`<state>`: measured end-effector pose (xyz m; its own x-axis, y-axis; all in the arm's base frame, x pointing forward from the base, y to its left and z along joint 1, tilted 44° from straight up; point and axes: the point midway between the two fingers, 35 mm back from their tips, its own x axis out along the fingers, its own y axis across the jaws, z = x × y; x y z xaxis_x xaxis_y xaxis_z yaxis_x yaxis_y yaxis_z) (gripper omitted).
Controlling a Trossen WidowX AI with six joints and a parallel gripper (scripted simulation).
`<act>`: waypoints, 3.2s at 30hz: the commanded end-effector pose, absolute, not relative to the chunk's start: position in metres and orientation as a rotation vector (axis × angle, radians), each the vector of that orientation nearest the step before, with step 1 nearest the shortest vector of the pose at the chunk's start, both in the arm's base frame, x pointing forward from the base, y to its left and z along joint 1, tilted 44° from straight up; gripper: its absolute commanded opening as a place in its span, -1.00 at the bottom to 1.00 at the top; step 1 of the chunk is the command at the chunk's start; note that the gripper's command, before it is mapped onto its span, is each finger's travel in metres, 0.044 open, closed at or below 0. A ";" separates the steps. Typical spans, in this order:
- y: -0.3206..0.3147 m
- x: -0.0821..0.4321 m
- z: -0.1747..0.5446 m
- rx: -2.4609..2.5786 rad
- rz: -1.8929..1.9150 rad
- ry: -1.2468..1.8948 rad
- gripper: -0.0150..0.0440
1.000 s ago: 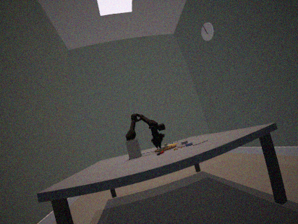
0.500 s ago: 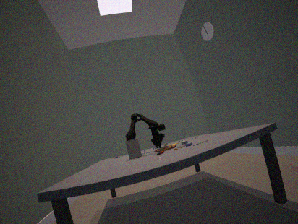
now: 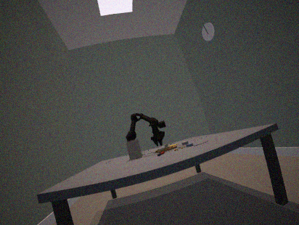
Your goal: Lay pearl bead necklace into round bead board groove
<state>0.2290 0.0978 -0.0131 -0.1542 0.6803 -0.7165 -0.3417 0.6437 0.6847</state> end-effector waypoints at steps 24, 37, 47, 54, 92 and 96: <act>0.114 0.228 -0.028 0.265 0.941 1.447 0.31; 0.121 0.227 -0.034 0.257 0.946 1.442 0.07; 0.121 0.227 -0.034 0.257 0.946 1.442 -0.16; 0.121 0.227 -0.034 0.257 0.946 1.442 -0.32; 0.124 0.221 -0.029 0.261 0.944 1.447 -0.22; 0.124 0.221 -0.029 0.261 0.944 1.447 0.13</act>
<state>0.2213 0.1237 -0.0289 -0.1490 0.6775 -0.7203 -0.3853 0.6310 0.6733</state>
